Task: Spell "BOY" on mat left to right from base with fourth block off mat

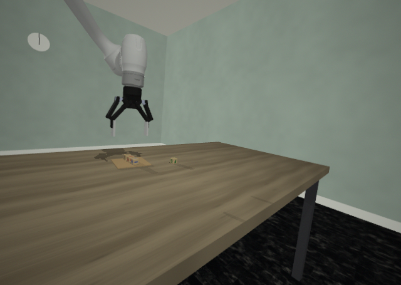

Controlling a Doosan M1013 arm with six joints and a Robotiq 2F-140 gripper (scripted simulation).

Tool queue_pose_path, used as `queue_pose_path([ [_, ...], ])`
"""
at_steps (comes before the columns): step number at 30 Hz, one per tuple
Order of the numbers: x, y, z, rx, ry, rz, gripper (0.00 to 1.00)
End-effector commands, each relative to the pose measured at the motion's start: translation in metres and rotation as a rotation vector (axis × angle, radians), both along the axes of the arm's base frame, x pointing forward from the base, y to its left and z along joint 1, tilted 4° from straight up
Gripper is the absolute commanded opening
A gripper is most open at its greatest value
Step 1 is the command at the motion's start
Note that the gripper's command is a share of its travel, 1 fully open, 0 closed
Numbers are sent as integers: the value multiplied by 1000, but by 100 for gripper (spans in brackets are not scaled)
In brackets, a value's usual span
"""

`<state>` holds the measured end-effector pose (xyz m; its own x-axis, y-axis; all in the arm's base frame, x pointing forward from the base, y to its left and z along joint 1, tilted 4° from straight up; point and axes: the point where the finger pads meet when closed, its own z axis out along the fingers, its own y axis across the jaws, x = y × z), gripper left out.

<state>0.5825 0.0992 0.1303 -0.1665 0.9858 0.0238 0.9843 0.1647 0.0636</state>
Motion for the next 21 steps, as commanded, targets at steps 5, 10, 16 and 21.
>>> queue_pose_path([
  [5,1,-2,33,0,-5,-7,100],
  [10,0,-3,45,0,-5,-7,100],
  [16,-1,-3,63,0,-5,-7,100],
  [21,-1,-4,67,0,-5,-7,100],
])
